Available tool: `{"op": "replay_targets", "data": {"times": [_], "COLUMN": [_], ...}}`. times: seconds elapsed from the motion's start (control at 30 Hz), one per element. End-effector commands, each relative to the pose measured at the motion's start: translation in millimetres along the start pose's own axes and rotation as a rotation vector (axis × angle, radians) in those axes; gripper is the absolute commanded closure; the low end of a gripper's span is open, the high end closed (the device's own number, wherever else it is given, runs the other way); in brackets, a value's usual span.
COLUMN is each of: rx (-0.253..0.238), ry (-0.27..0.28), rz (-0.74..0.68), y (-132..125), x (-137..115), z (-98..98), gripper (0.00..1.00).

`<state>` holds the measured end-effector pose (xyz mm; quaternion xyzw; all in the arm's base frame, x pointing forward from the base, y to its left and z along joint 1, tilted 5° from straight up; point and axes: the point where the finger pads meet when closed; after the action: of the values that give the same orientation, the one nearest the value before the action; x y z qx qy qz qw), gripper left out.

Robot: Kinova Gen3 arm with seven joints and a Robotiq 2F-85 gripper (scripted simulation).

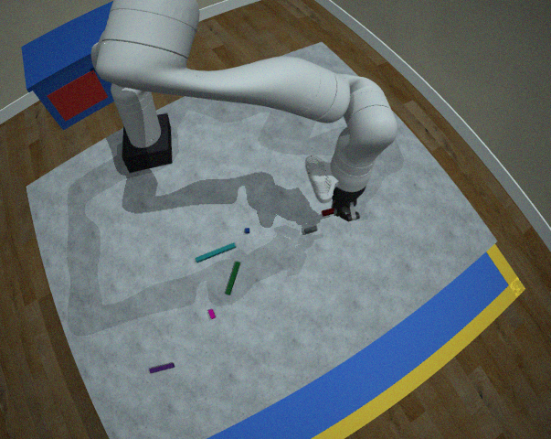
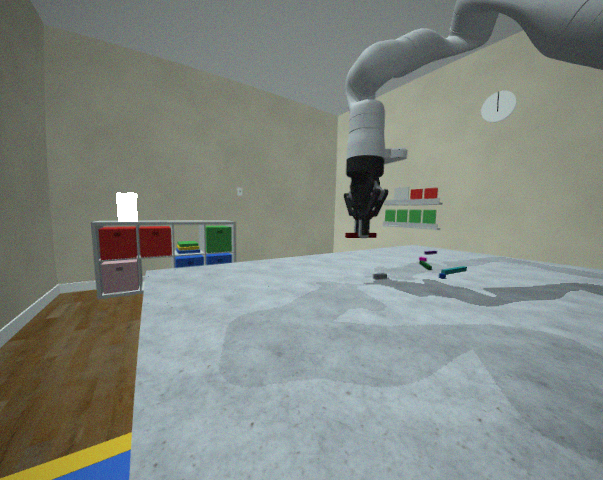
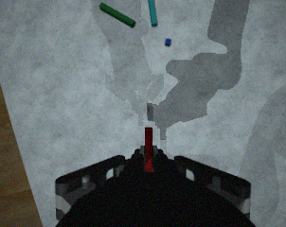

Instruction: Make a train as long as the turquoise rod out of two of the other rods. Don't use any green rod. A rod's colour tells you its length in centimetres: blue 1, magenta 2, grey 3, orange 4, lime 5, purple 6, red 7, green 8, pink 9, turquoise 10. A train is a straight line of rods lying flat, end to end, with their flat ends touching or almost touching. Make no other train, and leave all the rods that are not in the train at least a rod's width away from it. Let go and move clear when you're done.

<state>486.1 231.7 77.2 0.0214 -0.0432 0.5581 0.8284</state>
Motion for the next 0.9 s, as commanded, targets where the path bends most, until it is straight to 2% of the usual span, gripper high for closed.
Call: {"op": "replay_targets", "data": {"times": [0.0,0.5,0.87], "rx": [0.005,0.005,0.005], "ry": [0.002,0.002,0.002], "rz": [0.002,0.002,0.002], "y": [2.1,2.9,3.1], "x": [0.1,-0.1,-0.1], "z": [-3.5,-65.1,-77.9], "gripper": [0.95,0.95,0.95]}}
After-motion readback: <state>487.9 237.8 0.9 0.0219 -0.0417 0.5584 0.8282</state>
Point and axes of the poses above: the point where the finger pads meet when closed, its own z axis back along the fingers, its own y axis across the jaws, x = y × z, and after that the axes turned 1 degree about z, right-handed
